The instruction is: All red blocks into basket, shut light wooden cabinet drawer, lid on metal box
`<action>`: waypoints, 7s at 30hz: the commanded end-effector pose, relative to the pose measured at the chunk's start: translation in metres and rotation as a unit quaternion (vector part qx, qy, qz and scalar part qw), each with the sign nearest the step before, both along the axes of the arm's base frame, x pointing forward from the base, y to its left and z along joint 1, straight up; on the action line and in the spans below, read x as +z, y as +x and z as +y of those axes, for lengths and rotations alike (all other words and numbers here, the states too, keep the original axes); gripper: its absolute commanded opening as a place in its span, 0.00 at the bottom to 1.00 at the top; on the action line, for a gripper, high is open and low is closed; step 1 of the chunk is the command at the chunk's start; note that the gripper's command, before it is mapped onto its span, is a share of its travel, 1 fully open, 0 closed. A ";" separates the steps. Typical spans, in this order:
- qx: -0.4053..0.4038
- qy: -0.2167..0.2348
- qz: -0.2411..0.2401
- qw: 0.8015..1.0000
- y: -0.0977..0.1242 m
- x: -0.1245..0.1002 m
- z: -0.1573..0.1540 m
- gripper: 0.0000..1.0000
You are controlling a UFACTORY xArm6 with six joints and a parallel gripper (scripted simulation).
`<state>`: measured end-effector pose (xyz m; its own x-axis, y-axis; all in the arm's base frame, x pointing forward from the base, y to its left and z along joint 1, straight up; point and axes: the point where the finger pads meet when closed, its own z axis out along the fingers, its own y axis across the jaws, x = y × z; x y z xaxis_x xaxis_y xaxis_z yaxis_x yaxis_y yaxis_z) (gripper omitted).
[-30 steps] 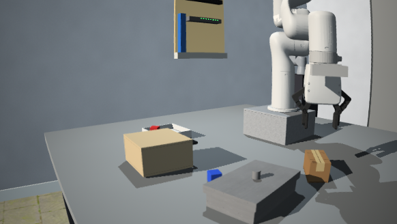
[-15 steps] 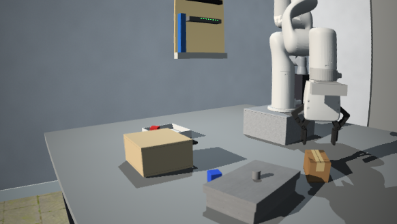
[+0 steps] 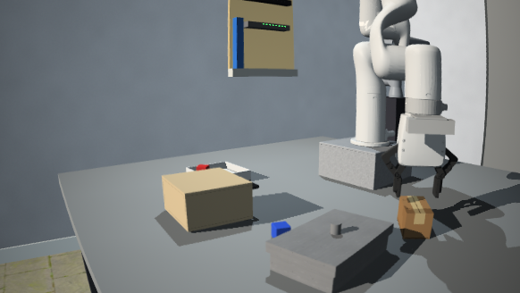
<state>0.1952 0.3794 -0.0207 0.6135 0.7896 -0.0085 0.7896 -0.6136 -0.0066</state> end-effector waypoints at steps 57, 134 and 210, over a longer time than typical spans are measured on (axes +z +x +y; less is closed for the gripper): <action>0.000 0.002 -0.001 1.000 0.001 -0.019 0.003 0.90; 0.000 0.002 -0.001 1.000 0.001 -0.050 0.003 0.62; -0.005 0.002 -0.001 1.000 0.009 0.105 -0.006 0.62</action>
